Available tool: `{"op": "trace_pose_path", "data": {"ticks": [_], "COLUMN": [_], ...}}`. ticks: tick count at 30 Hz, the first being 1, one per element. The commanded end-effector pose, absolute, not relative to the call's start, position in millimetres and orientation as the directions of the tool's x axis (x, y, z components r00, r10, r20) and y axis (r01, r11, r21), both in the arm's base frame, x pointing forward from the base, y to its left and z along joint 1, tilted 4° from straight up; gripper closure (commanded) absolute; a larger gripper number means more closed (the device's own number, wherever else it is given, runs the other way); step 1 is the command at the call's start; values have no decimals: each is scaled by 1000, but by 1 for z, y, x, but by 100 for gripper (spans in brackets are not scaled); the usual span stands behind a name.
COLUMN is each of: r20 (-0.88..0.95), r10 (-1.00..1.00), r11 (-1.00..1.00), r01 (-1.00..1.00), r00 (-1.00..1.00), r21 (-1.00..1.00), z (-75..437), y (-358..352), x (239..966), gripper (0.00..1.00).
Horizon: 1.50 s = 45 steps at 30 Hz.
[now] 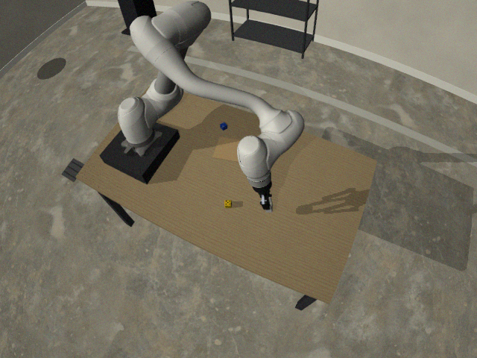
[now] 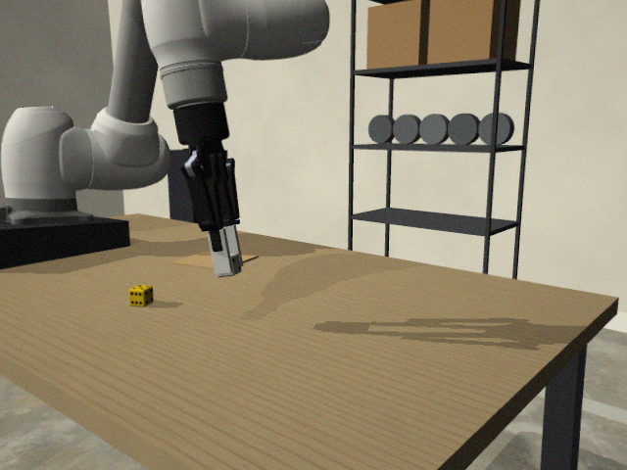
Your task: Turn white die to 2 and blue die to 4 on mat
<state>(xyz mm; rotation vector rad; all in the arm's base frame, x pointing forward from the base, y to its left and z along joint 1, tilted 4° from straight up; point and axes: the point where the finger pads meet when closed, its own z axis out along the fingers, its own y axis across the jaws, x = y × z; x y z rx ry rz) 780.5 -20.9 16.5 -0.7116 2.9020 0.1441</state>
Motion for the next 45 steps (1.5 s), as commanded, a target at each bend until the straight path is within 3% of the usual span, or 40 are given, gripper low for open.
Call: {"op": "trace_pose_path", "data": {"ticks": [1, 6, 23, 34, 45], "r20": [-318, -474, -761, -875, -878], "r10": [-430, -389, -256, -170, -167], "r11": [878, 874, 873, 876, 876], "r01": [-474, -479, -480, -477, -476], "r00": [-845, -790, -596, -454, -448], "r21": [73, 79, 82, 77, 76], "z": [16, 15, 9, 7, 5], "y": [-19, -18, -21, -24, -25], "x": [778, 776, 768, 766, 766], "gripper": [76, 76, 76, 76, 76]}}
